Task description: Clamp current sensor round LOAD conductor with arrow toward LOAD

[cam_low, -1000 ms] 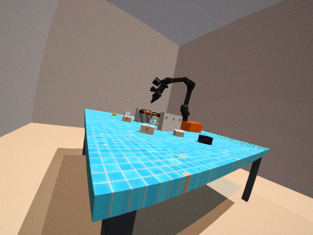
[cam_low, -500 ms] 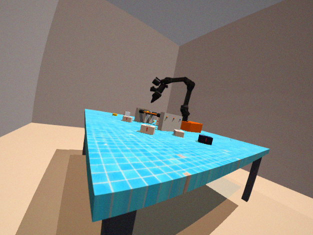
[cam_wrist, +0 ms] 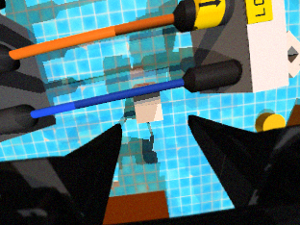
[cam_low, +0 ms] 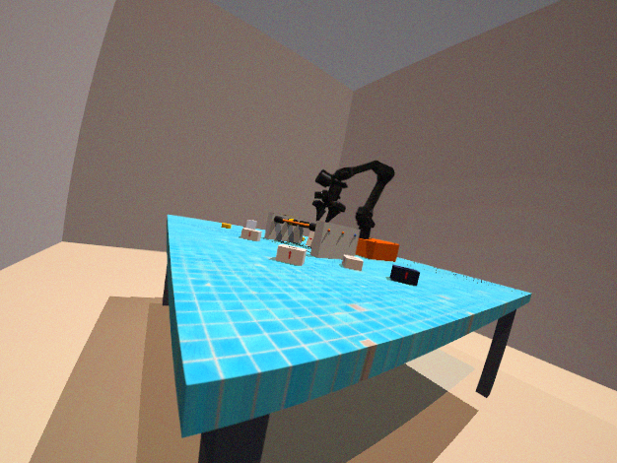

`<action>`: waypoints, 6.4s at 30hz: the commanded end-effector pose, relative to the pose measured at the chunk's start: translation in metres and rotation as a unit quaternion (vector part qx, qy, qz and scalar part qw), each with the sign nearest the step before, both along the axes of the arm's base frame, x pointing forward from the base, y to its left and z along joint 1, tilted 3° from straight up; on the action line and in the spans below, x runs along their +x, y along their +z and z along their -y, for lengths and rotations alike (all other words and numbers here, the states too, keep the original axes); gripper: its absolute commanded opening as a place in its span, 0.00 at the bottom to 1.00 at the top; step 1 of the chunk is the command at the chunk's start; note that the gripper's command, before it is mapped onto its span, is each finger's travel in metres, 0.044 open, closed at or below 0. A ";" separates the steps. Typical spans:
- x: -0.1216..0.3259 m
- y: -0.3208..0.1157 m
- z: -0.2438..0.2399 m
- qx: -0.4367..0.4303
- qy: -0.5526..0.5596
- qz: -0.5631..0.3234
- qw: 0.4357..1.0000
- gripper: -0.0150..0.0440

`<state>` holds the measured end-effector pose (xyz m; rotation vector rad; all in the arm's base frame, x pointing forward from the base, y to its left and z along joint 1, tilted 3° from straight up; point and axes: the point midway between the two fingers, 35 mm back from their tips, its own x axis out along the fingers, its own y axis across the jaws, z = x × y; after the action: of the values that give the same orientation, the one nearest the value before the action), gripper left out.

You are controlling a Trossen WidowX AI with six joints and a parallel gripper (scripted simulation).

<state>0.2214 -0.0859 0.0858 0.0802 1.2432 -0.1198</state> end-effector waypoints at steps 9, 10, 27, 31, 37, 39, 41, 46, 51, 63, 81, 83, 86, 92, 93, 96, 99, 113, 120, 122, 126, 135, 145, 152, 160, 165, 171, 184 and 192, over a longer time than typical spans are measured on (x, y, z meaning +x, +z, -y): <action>0.002 -0.014 -0.003 0.001 0.012 0.002 1.000 0.81; 0.003 -0.015 -0.003 0.001 0.012 0.002 1.000 0.81; 0.012 -0.042 -0.002 0.001 0.012 0.002 1.000 0.81; 0.014 -0.048 -0.002 0.001 0.012 0.002 1.000 0.81; 0.016 -0.058 -0.002 0.001 0.012 0.002 1.000 0.81; 0.016 -0.060 -0.002 0.001 0.012 0.002 1.000 0.81; 0.016 -0.060 -0.002 0.001 0.012 0.002 1.000 0.81; 0.018 -0.056 -0.001 -0.001 0.013 0.007 1.000 0.63; 0.018 -0.056 -0.001 -0.001 0.013 0.007 1.000 0.54; 0.016 -0.054 -0.002 0.001 0.012 0.003 1.000 0.30; -0.040 -0.057 -0.004 0.001 0.012 0.000 1.000 0.25; -0.045 -0.058 -0.005 0.001 0.012 0.000 1.000 0.25; -0.046 -0.058 -0.005 0.001 0.012 0.000 1.000 0.25; -0.045 -0.059 -0.004 -0.001 0.009 -0.002 1.000 0.30; -0.045 -0.059 -0.004 -0.001 0.009 -0.002 1.000 0.34; -0.045 -0.059 -0.004 -0.001 0.009 -0.002 1.000 0.48; -0.045 -0.059 -0.004 -0.001 0.009 -0.002 1.000 0.61; -0.064 -0.007 -0.007 0.001 0.012 -0.001 1.000 0.81; -0.062 -0.006 -0.006 0.040 -0.099 -0.015 0.994 0.80; -0.059 -0.005 -0.006 0.067 -0.187 -0.026 0.980 0.80; -0.054 -0.003 -0.005 0.110 -0.360 -0.048 0.925 0.80; -0.041 -0.002 -0.003 0.148 -0.680 -0.072 0.714 0.80; -0.040 -0.005 -0.003 0.148 -0.686 -0.072 0.709 0.80; -0.038 -0.016 -0.002 0.148 -0.686 -0.072 0.709 0.80; -0.037 -0.029 -0.002 0.148 -0.686 -0.072 0.709 0.80; -0.036 -0.037 -0.002 0.148 -0.686 -0.072 0.709 0.80; -0.036 -0.047 -0.002 0.149 -0.686 -0.072 0.709 0.80; -0.037 -0.063 -0.003 0.149 -0.686 -0.072 0.709 0.80; -0.034 -0.059 -0.003 0.153 -0.683 -0.068 0.711 0.71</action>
<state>0.1872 -0.0833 0.0268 1.3205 1.0980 -1.2326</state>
